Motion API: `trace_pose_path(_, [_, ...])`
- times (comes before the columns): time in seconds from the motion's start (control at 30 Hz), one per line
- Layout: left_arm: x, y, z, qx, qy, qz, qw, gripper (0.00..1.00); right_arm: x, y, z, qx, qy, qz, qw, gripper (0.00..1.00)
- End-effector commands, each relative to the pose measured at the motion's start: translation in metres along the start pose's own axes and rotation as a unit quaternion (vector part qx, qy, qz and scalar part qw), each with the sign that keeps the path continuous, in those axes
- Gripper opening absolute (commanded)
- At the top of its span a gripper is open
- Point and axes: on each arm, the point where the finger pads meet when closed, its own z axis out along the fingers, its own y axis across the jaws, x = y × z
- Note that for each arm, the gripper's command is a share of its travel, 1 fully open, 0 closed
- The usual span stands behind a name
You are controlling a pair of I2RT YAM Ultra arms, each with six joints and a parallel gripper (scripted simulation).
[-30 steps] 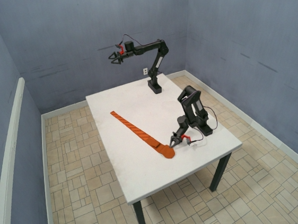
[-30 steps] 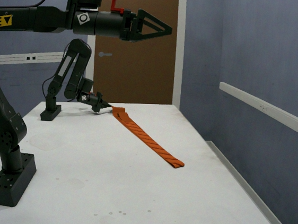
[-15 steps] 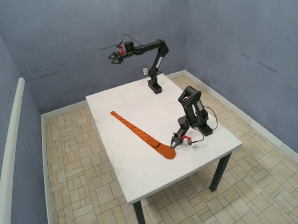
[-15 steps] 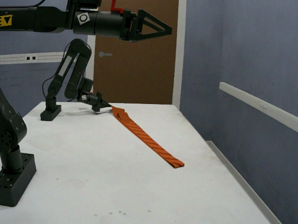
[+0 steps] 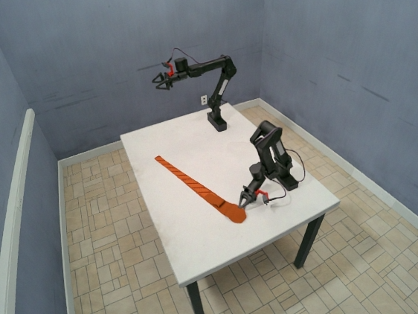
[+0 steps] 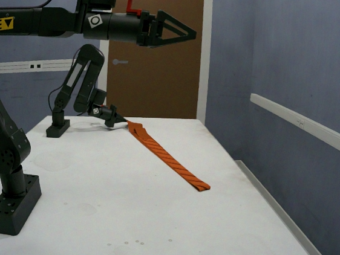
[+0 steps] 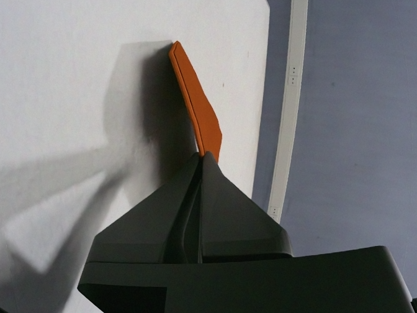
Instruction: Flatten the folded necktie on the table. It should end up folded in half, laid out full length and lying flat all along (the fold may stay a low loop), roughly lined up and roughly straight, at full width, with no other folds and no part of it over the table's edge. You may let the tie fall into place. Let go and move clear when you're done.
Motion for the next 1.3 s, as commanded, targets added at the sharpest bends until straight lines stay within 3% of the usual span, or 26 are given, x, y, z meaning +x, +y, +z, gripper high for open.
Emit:
trace_pose_path(0.0, [-0.0010, -0.0083, -0.0009, 0.074, 0.011, 0.003, 0.997, 0.02, -0.0321, -0.0006, -0.0096, -0.003, -0.038, 0.005, 0.999, 1.00])
trace_pose_path(1.27, [-0.0009, -0.0142, -0.0017, 0.074, 0.011, 0.003, 0.997, 0.02, -0.0321, -0.0006, -0.0096, -0.003, -0.038, 0.005, 0.999, 1.00])
